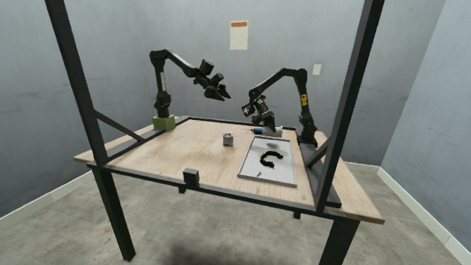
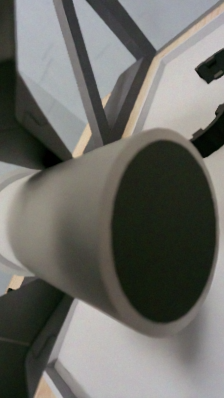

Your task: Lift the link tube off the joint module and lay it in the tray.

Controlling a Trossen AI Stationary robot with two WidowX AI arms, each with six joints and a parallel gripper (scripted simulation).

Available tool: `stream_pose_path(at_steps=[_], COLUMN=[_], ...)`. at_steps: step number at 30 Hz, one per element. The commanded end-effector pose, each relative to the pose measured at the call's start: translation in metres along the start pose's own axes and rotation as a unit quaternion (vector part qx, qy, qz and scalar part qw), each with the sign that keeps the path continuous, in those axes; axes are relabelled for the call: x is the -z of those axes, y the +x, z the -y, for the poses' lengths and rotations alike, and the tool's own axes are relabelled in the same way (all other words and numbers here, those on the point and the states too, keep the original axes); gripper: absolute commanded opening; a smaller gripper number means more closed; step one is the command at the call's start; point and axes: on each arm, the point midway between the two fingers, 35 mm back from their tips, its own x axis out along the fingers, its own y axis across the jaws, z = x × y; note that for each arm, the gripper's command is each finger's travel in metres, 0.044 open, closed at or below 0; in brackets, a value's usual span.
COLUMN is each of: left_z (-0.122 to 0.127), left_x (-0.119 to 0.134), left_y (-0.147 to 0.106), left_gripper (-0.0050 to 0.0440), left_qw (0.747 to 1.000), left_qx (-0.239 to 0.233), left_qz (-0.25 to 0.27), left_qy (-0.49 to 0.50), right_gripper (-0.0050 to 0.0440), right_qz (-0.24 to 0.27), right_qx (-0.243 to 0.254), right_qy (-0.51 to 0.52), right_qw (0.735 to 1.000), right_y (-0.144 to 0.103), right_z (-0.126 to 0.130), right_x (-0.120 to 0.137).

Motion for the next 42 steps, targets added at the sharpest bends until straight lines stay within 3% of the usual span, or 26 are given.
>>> stream_pose_path(at_steps=[1,11,42], left_z=[0.000,0.000,0.000], left_x=[-0.010,-0.010,-0.010], left_y=[-0.005,-0.005,-0.005], left_gripper=[0.0440,0.0440,0.0440], left_qw=[1.000,1.000,1.000], left_qx=[0.000,0.000,0.000], left_qz=[0.013,0.013,0.013], left_qy=[0.000,0.000,0.000], right_gripper=[0.0212,0.0212,0.0212], right_qz=[0.007,0.003,0.011], right_qx=[0.000,-0.001,0.000], right_qy=[-0.004,-0.002,-0.007], right_qw=[1.000,1.000,1.000], right_y=[-0.002,0.016,0.030], right_z=[-0.001,0.011,0.021], right_x=[-0.001,-0.011,-0.024])
